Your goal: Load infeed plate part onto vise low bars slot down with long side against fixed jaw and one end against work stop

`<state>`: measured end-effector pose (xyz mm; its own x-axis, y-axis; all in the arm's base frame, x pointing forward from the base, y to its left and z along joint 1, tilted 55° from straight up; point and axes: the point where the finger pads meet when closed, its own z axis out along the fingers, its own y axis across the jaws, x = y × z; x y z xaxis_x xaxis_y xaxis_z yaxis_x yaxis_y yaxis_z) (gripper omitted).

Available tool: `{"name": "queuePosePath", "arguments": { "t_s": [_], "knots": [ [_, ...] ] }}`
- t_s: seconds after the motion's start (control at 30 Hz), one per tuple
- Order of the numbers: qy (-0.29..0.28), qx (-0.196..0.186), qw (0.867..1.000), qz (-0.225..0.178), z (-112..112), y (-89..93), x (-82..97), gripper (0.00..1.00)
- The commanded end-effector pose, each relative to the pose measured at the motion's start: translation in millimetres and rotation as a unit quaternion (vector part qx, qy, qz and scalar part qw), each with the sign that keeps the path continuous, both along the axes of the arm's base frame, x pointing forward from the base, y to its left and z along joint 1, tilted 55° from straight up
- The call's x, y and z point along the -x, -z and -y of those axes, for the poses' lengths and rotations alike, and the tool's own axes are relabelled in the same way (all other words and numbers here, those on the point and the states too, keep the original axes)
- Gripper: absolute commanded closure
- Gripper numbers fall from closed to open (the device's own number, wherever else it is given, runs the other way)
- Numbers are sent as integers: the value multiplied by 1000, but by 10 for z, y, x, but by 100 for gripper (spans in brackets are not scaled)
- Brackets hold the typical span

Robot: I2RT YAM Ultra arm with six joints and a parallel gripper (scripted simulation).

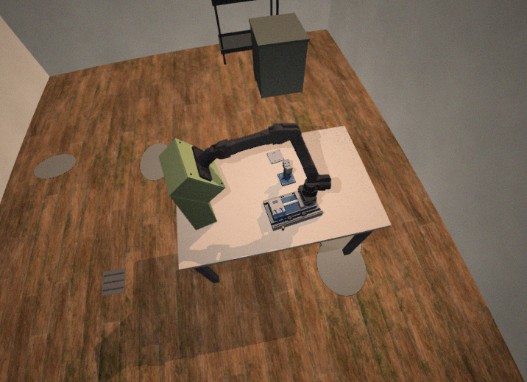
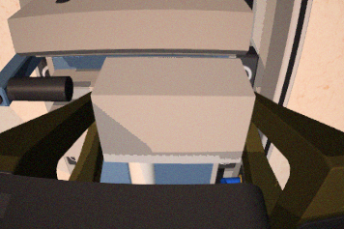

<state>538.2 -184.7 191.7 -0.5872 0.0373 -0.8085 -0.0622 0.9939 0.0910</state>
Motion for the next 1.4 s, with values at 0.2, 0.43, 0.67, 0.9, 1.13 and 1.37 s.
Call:
{"name": "queuePosePath", "arguments": {
  "t_s": [0.2, 0.43, 0.67, 0.9, 1.13, 1.37],
  "knots": [
    [9, 14, 999, 32, 90, -331, -5, 100],
    [9, 14, 999, 32, 90, -331, -5, 100],
    [9, 14, 999, 32, 90, -331, -5, 100],
    [9, 14, 999, 32, 90, -331, -5, 100],
    [8, 11, 1000, 25, 83, -212, -54, 100],
    [11, 14, 999, 31, 106, -292, -34, 100]
  ]
}}
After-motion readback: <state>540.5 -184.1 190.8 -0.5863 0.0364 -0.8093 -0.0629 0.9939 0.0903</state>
